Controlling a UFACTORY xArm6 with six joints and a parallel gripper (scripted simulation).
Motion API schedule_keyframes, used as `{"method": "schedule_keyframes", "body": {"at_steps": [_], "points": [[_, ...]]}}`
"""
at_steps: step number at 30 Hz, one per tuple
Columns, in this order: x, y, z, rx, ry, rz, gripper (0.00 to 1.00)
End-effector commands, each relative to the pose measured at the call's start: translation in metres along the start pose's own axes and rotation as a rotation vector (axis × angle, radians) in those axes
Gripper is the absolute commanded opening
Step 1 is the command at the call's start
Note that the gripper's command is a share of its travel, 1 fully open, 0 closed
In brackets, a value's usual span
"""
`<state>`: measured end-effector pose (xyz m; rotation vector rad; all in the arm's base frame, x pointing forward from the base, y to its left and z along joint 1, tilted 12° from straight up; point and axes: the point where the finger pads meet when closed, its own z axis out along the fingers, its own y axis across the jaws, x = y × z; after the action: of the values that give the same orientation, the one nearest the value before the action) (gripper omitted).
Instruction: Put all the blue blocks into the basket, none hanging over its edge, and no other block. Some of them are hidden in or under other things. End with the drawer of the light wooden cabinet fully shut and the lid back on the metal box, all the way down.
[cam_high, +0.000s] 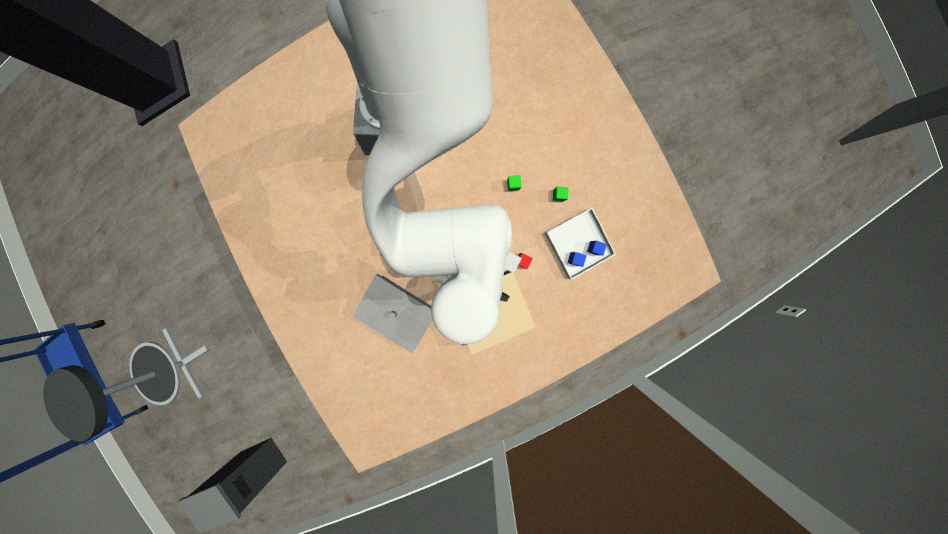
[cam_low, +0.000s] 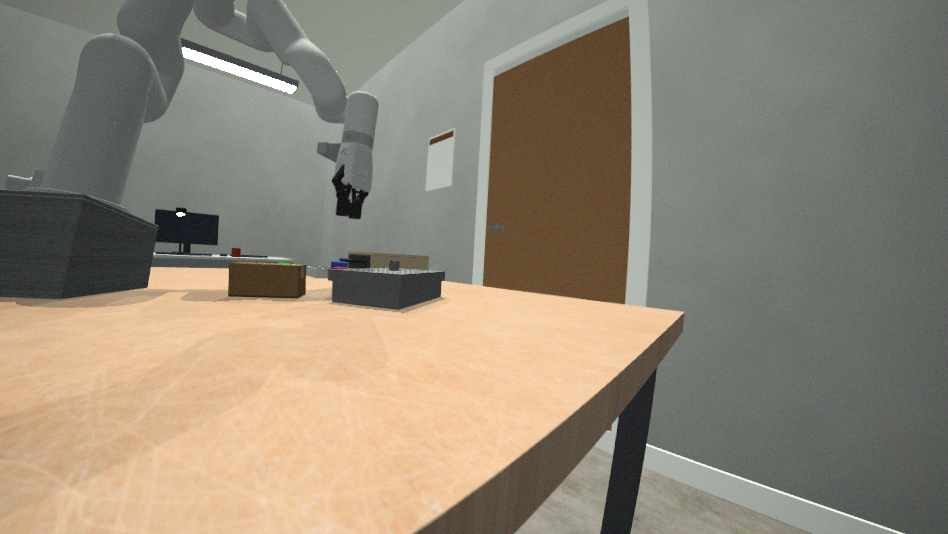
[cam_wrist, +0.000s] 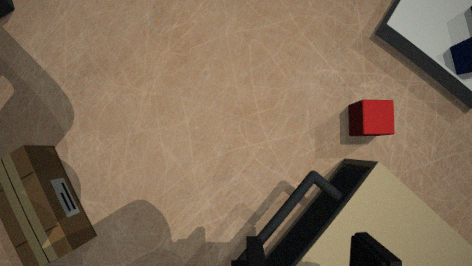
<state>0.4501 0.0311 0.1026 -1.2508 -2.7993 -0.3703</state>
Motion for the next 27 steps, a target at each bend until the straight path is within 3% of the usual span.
{"method": "schedule_keyframes", "body": {"at_steps": [1, 11, 27], "points": [[-0.0016, -0.0009, -0.0019, -0.004, -0.027, 0.278, 0.51], [-0.0016, -0.0009, -0.0019, -0.007, -0.062, 0.691, 0.51], [-0.0016, -0.0009, -0.0019, -0.006, -0.062, 0.695, 0.51]]}}
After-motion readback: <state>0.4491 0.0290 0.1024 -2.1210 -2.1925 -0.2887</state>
